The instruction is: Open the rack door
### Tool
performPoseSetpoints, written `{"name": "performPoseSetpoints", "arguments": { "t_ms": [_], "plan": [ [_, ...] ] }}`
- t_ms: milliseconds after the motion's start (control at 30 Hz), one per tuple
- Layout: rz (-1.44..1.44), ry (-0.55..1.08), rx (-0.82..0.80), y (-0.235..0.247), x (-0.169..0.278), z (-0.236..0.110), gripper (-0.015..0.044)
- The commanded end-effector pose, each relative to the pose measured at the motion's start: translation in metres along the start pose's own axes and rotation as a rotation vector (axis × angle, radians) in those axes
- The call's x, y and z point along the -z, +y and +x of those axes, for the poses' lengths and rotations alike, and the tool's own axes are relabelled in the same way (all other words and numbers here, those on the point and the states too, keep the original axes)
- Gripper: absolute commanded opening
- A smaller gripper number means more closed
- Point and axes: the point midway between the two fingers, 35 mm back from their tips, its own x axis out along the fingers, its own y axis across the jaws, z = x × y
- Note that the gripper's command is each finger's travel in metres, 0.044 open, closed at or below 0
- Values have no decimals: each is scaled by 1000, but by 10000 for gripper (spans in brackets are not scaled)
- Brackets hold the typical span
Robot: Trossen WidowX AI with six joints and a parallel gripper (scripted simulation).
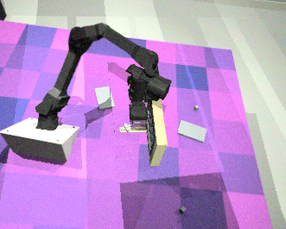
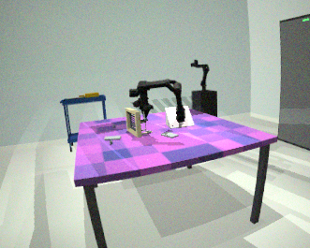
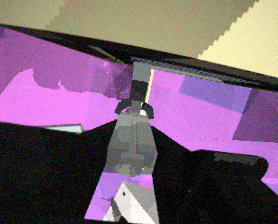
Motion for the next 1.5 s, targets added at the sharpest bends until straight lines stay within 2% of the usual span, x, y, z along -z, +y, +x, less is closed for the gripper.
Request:
{"name": "performPoseSetpoints", "arguments": {
  "t_ms": [0, 433, 600, 1467],
  "plan": [
    [5, 1, 0, 0, 0, 0, 110],
    [5, 1, 0, 0, 0, 0, 23],
    [-27, 1, 0, 0, 0, 0, 22],
    [-1299, 1, -1, 0, 0, 0, 22]
  ]
}}
